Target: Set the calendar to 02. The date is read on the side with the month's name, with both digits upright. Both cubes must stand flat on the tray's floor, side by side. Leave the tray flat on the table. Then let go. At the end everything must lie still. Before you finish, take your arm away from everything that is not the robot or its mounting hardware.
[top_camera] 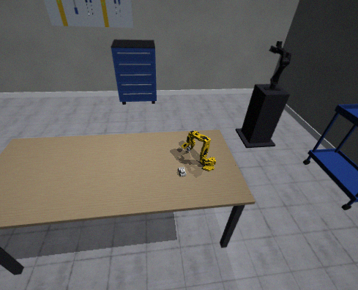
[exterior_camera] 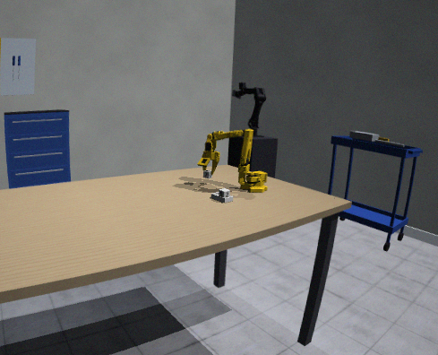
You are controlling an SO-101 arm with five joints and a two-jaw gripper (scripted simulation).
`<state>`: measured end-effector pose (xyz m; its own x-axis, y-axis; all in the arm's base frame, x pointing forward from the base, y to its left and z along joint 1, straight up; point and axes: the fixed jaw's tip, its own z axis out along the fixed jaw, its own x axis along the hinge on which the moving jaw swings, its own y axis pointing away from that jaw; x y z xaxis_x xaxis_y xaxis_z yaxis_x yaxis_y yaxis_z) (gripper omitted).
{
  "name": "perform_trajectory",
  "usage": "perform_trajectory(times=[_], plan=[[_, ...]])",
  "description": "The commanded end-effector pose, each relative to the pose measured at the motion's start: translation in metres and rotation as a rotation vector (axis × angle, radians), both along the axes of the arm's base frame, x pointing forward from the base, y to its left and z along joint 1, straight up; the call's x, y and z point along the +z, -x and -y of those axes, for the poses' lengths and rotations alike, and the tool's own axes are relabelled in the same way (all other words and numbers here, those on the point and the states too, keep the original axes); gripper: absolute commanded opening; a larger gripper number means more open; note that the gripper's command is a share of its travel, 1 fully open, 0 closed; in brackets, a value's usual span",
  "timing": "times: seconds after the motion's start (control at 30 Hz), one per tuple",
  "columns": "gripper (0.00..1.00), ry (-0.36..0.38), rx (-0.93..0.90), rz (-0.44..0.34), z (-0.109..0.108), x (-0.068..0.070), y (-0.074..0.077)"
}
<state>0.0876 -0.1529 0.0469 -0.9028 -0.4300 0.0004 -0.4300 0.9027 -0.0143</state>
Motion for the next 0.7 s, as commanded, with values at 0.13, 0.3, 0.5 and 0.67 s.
perform_trajectory(times=[0.13,0.3,0.5,0.67], plan=[[0.00,0.034,-0.016,0.021,0.0044,0.0015,-0.0002],[0.00,0.034,-0.016,0.021,0.0045,-0.0010,-0.0002],[0.00,0.034,-0.016,0.021,0.0045,-0.0013,-0.0003],[0.00,0.034,-0.016,0.021,0.0046,-0.0038,-0.0003]])
